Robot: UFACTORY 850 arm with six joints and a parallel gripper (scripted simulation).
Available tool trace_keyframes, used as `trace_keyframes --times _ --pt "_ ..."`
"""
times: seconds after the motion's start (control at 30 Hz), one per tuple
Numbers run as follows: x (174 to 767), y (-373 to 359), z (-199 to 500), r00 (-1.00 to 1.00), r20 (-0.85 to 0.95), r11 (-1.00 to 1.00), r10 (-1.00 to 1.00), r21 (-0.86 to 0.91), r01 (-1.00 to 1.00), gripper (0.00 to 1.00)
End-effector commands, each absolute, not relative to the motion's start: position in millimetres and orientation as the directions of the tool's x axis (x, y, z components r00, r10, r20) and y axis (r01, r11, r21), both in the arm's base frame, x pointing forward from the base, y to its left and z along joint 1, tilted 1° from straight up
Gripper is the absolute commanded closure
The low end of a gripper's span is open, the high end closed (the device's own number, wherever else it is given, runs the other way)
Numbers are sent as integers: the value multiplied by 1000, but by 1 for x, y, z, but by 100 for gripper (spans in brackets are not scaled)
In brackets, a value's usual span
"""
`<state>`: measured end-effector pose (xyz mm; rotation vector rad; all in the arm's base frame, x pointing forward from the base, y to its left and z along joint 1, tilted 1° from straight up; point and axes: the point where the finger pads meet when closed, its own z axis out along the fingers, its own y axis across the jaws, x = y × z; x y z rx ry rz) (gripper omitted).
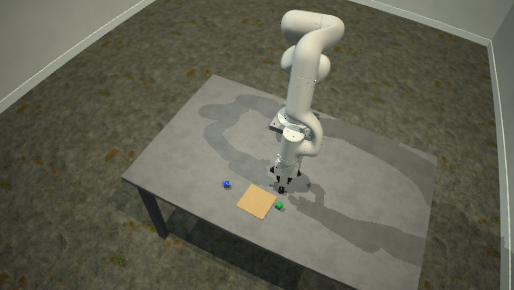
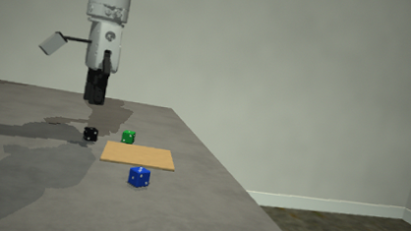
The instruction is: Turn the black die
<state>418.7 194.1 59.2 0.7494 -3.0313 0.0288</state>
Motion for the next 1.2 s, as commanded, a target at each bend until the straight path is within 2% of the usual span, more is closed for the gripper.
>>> trace_keyframes --times 0.0,1.17 --pt "419 195 60 -885 21 885 -466 -13 -466 58" --pt "419 194 29 -884 21 885 -466 -12 -466 58"
